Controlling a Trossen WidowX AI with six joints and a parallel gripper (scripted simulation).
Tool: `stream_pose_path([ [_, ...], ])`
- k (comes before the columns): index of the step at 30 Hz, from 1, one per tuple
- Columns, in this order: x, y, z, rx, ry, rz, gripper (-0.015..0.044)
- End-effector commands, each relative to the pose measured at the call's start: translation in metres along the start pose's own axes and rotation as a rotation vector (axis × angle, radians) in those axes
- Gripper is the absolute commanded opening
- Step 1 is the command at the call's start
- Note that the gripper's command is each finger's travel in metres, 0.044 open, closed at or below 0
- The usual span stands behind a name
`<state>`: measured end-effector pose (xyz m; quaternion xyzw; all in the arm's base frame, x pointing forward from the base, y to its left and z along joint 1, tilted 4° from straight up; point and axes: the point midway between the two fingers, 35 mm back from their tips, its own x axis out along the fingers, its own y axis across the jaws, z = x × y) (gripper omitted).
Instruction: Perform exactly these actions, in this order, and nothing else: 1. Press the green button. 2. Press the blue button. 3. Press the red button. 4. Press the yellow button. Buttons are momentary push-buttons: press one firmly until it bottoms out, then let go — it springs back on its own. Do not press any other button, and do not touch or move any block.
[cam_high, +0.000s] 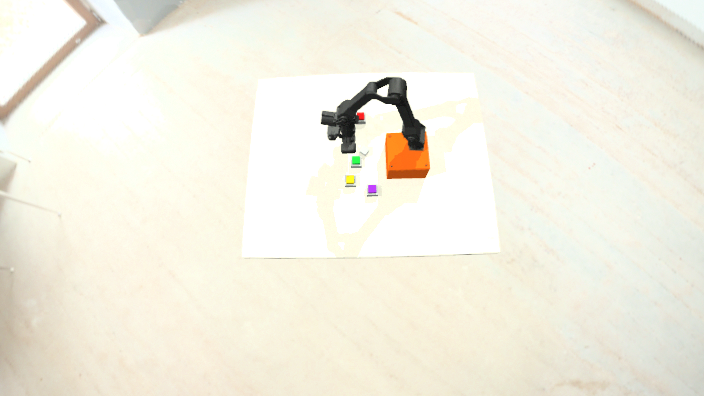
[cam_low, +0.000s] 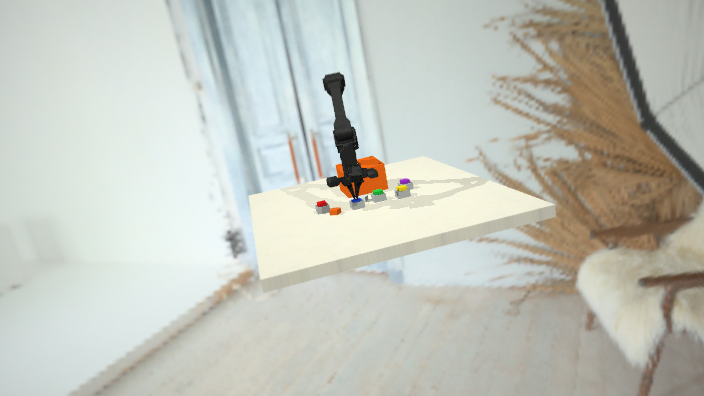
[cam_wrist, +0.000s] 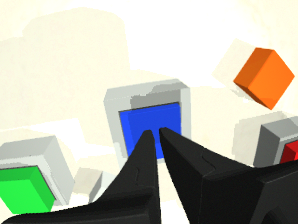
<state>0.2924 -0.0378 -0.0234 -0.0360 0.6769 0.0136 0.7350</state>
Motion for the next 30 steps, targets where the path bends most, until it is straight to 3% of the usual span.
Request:
stream_pose_path([
  [1,0.0,0.001,0.0,-0.005,0.0,0.005,0.002],
  [5,-0.031,0.0,0.0,-0.005,0.0,0.005,0.002],
  [9,-0.037,0.0,0.0,-0.005,0.0,0.005,0.002],
  [13,-0.092,0.0,0.001,-0.005,-0.001,0.005,0.002],
  [19,-0.096,-0.002,0.0,-0.005,0.0,0.005,0.002],
  [30,-0.096,-0.124,-0.049,-0.006,0.004,-0.005,0.002],
])
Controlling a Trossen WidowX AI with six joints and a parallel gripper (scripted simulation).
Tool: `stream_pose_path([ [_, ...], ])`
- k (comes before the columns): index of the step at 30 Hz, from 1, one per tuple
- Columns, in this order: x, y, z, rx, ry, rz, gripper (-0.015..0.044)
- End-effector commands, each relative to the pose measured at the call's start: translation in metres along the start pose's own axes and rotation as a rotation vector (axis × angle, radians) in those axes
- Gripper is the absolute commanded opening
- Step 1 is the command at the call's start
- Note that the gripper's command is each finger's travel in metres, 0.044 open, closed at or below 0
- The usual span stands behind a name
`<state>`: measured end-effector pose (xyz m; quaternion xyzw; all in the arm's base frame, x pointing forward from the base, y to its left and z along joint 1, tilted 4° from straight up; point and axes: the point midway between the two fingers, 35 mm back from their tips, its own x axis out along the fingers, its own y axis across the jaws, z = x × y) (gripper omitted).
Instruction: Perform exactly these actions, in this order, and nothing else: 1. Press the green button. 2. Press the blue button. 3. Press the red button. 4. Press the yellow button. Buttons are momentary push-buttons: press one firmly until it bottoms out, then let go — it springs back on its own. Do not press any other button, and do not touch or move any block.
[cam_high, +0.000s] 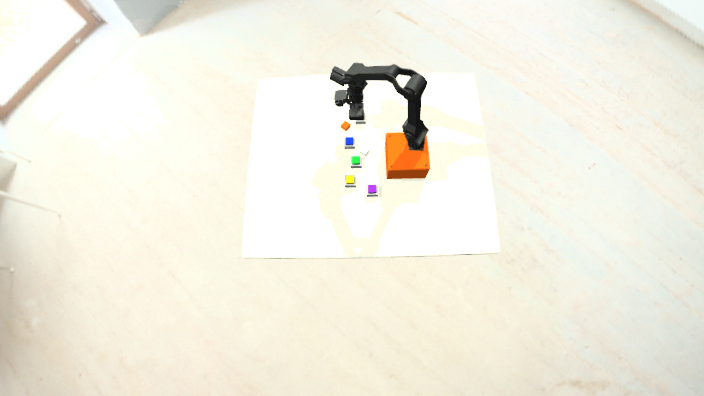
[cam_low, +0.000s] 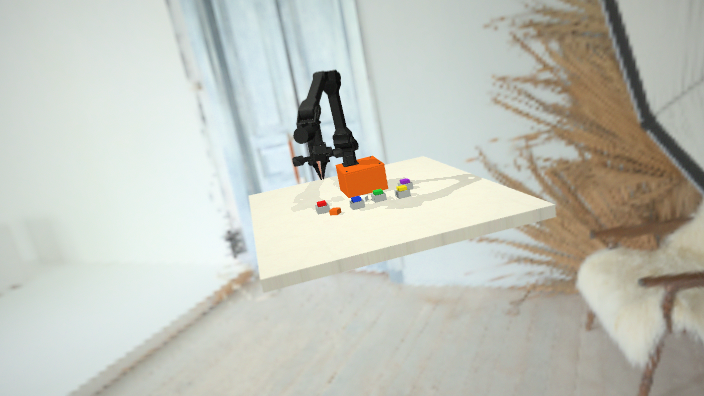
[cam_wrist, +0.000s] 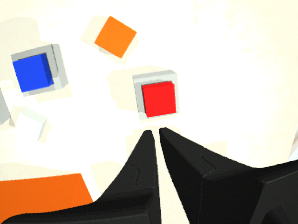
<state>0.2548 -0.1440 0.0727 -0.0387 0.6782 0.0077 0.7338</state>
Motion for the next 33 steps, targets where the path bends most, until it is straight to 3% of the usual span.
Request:
stream_pose_path([
  [1,0.0,-0.019,-0.013,-0.01,0.0,0.007,0.002],
  [3,0.003,-0.02,-0.013,-0.01,0.0,0.007,0.002],
  [8,0.062,-0.019,-0.014,-0.01,0.0,0.007,0.002],
  [33,0.092,-0.019,-0.014,-0.01,0.0,0.007,0.002],
])
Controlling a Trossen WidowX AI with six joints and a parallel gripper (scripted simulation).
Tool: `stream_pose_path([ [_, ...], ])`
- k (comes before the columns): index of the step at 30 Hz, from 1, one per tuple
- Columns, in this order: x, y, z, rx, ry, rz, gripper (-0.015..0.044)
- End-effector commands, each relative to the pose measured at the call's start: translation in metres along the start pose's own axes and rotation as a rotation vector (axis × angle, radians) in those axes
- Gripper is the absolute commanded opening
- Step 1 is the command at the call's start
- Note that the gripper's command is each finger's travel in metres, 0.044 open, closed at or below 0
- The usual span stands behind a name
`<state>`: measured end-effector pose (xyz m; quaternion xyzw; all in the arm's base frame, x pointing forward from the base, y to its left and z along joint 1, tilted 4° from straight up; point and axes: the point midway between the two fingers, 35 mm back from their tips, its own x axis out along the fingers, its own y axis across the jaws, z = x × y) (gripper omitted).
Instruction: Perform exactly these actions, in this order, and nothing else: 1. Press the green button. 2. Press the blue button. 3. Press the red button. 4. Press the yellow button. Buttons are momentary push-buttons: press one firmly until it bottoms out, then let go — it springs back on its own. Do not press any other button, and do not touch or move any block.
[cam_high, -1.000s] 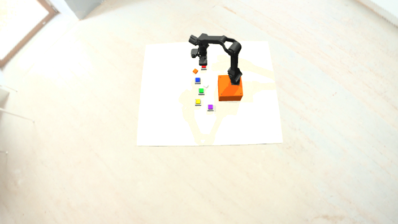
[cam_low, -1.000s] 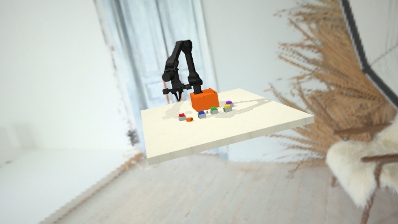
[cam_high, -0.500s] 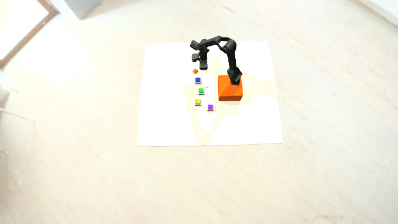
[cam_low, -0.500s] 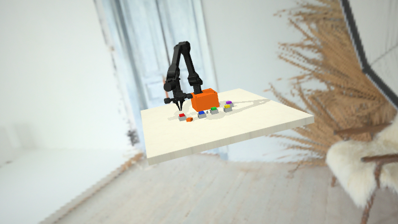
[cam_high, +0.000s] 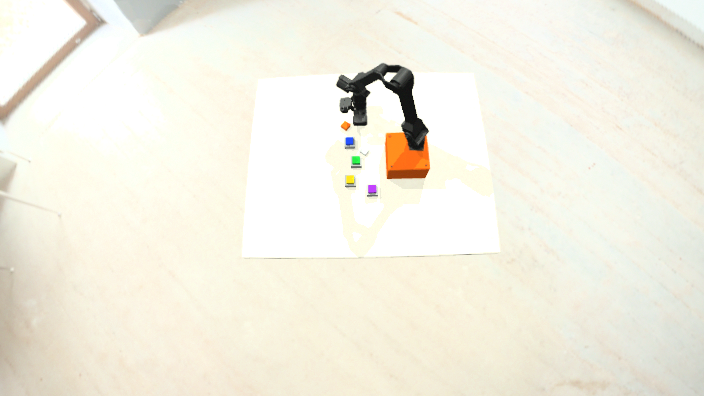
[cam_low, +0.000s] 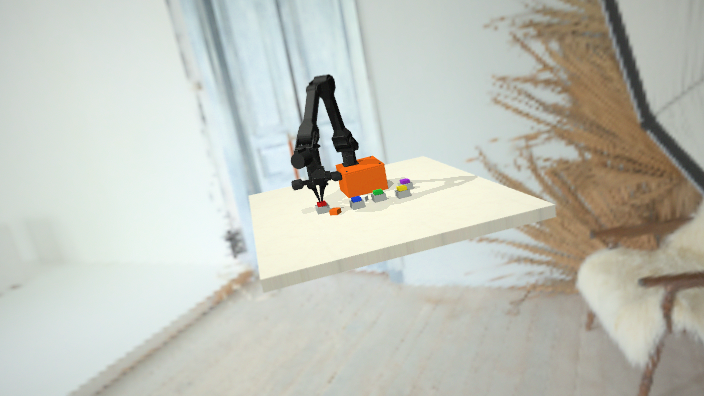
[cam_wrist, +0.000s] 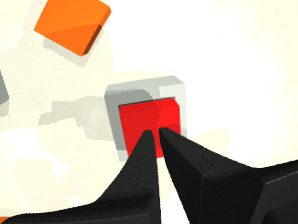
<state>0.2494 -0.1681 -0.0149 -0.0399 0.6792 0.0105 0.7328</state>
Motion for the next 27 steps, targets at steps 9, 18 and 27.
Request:
stream_pose_path([
  [9,0.008,0.001,0.0,-0.004,-0.002,0.005,0.002],
  [18,0.008,0.001,0.0,-0.004,-0.002,0.005,0.002],
  [27,-0.026,0.001,0.0,-0.004,-0.003,0.005,0.002],
])
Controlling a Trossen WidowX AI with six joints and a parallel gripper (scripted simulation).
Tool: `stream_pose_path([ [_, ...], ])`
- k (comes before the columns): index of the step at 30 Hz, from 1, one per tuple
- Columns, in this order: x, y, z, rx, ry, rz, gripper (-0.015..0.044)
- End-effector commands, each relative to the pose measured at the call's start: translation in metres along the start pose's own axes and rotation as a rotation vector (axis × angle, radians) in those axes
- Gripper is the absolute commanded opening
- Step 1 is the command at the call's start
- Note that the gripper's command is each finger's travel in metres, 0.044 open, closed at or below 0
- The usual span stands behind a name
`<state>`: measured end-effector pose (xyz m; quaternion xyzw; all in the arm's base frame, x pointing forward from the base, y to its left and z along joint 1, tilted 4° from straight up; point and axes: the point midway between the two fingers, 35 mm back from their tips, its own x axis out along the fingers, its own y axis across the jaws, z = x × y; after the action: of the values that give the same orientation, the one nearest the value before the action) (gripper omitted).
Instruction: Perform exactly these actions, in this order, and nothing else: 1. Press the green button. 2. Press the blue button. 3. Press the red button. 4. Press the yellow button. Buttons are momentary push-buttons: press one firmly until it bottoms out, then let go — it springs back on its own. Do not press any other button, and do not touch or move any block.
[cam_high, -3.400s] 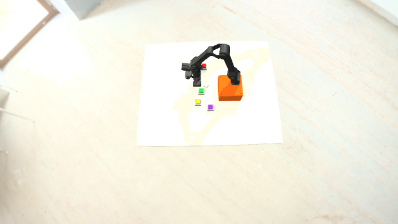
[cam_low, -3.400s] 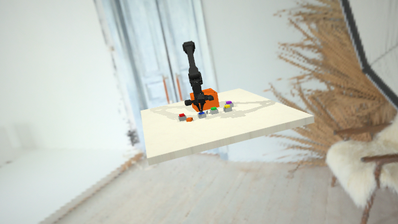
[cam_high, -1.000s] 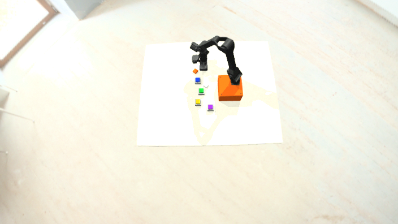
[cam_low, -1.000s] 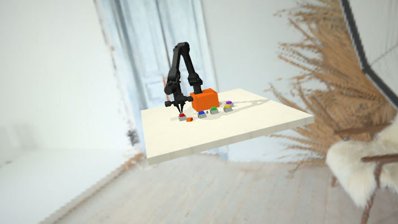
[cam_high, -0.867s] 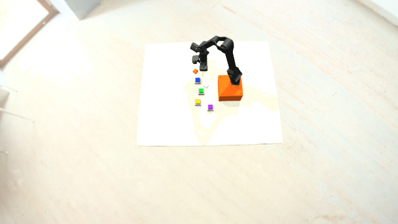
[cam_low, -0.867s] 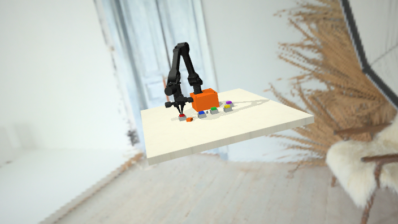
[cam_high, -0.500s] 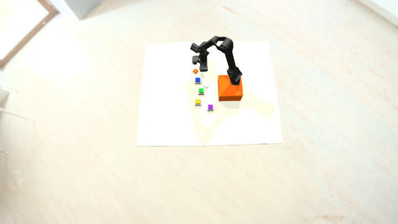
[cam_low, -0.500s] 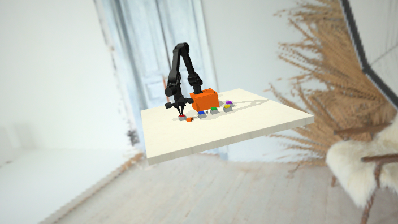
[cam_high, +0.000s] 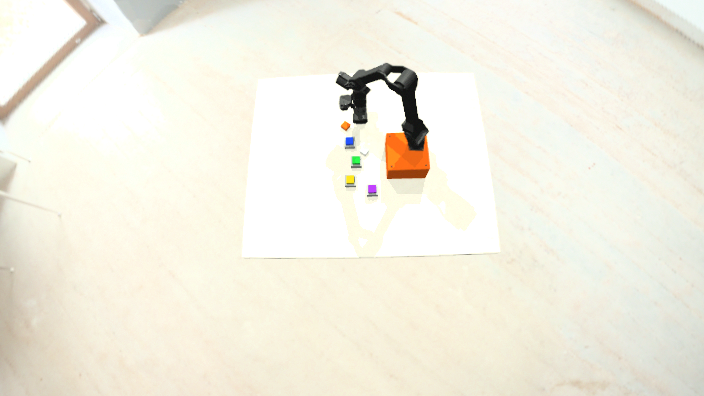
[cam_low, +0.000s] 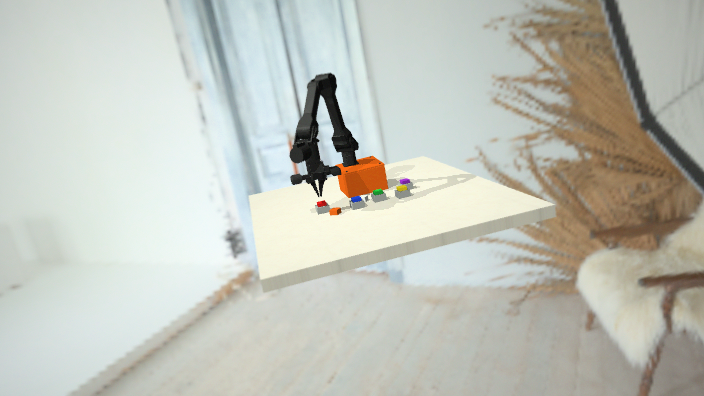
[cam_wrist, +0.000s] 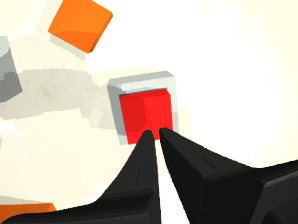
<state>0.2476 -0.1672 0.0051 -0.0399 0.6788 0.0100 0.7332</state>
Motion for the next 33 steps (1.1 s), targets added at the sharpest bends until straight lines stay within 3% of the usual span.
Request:
stream_pose_path([
  [1,-0.009,0.0,0.001,-0.005,-0.002,0.005,0.002],
  [5,-0.064,0.0,0.001,-0.005,-0.002,0.005,0.002],
  [12,-0.068,0.007,0.006,-0.005,-0.001,0.006,0.002],
  [23,-0.067,0.146,0.068,-0.004,0.002,0.021,0.002],
  [33,-0.072,0.289,0.056,-0.003,-0.004,0.029,0.002],
])
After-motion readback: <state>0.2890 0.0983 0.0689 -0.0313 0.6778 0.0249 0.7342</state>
